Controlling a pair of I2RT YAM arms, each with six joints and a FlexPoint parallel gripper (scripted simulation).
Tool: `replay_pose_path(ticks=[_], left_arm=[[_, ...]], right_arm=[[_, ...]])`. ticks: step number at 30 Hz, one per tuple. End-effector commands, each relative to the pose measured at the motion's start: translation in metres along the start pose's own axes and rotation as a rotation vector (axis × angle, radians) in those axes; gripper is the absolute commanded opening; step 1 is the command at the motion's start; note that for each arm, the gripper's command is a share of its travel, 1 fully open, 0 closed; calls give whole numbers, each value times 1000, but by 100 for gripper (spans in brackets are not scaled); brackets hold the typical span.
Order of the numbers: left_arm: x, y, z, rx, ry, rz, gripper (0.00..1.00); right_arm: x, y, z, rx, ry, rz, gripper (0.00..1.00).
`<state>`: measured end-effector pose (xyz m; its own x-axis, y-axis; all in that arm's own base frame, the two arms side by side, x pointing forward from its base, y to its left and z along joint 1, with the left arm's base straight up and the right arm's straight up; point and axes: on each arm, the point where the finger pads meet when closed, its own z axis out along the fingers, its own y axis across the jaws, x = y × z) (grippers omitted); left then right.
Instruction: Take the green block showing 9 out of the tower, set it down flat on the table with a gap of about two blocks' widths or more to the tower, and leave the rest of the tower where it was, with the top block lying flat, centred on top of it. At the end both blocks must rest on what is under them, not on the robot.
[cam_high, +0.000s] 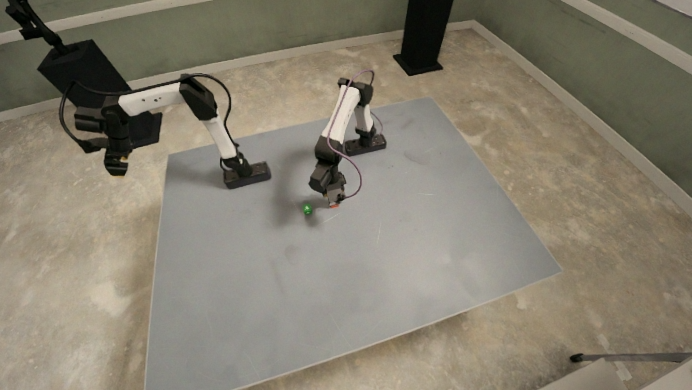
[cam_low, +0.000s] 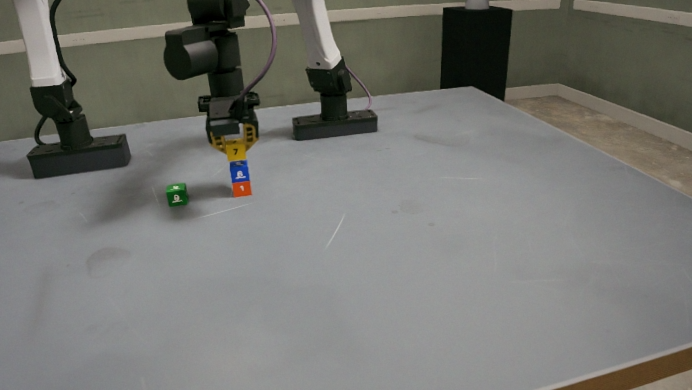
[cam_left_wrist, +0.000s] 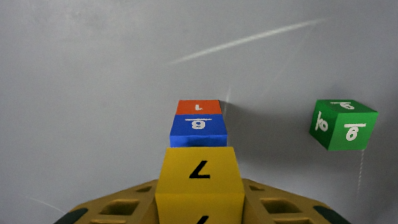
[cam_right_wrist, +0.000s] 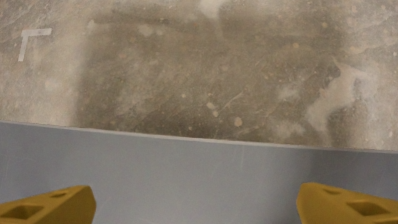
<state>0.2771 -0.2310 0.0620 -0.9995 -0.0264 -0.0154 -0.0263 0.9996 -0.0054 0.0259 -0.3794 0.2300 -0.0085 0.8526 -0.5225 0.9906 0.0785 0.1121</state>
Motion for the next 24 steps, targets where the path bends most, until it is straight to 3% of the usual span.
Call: replay_pose_path(ticks=[1,9,11,12,21,24], left_arm=[[5,0,17,-22,29,15,32],[3,2,26,-20,28,0,32],[2,1,5,19,-21,0,32],[1,1,5,20,-23,-4,100],[-5,-2,-1,34,-43,-10,100],[-6,-4,-26,36,-45,-8,100]], right_arm=[[-6,-4,-8,16,-34,14,100],[-3,-1,-5,9,-17,7,100],[-3,-1,-5,9,-17,7,100],[-3,0,-4,6,-15,5,100],[0,3,0,-8,4,-5,100],[0,3,0,-8,4,-5,100]])
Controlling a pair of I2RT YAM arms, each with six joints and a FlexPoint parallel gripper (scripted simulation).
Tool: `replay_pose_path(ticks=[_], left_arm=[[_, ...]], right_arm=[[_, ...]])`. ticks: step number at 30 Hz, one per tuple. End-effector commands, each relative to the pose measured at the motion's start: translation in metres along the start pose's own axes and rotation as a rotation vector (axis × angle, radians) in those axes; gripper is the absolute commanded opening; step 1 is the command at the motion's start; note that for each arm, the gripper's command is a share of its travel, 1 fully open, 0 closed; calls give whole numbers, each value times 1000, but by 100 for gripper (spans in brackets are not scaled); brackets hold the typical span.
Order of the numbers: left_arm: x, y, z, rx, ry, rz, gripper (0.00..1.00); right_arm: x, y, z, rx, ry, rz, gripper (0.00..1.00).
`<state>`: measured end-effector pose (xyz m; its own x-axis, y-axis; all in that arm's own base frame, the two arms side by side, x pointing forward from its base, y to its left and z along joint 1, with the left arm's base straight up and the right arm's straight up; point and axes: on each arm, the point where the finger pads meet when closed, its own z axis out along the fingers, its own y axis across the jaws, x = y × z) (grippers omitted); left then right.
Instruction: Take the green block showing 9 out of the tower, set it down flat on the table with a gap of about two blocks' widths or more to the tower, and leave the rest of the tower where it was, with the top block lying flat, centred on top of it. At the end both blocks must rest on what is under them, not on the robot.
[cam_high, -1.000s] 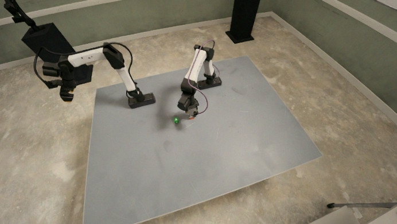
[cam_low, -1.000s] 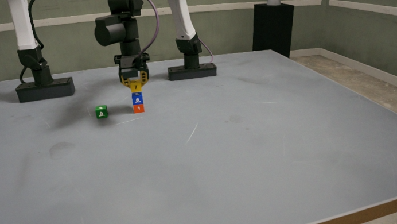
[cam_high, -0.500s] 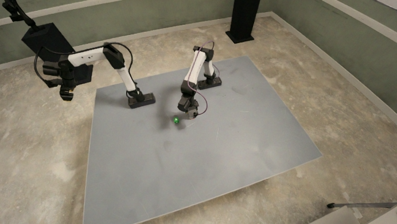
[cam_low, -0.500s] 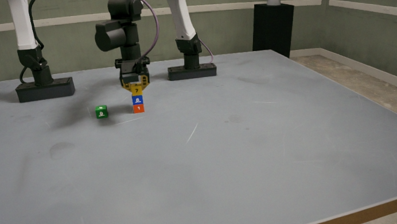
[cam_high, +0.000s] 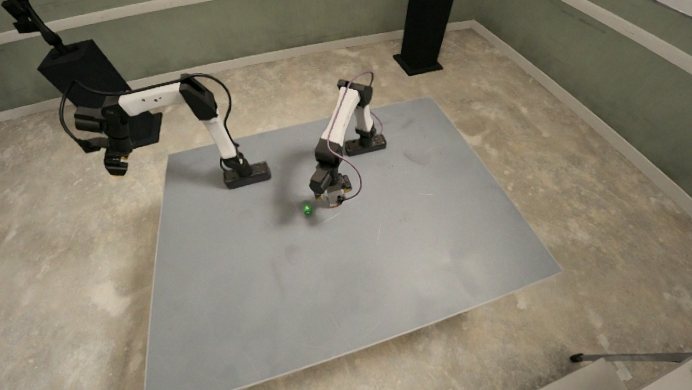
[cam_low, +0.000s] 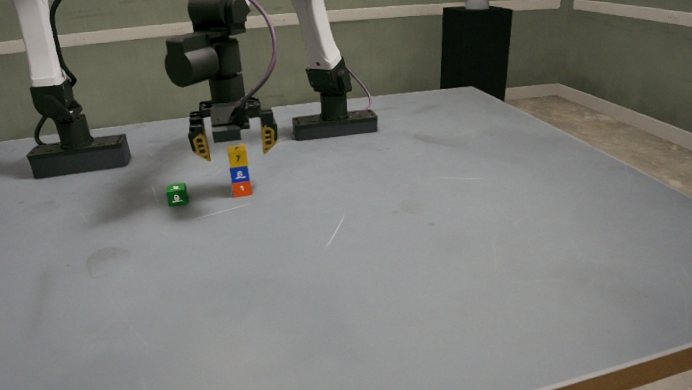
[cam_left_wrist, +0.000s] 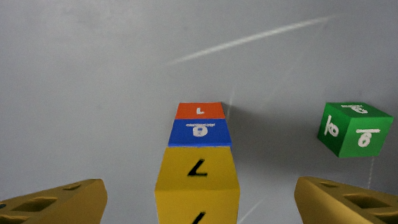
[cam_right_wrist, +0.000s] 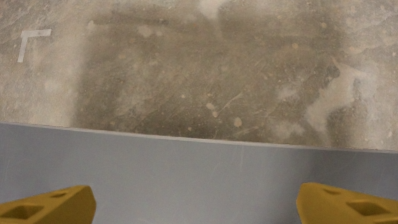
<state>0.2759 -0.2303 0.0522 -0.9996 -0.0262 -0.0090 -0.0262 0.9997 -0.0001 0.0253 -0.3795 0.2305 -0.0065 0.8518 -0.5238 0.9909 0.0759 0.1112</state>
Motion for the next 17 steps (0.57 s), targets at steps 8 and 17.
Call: replay_pose_path(ticks=[8,17], left_arm=[[-5,-5,-66,43,-53,-4,100],[-5,-5,-69,21,-29,-3,100]], right_arm=[[0,3,1,-10,6,-7,100],[0,3,1,-10,6,-7,100]])
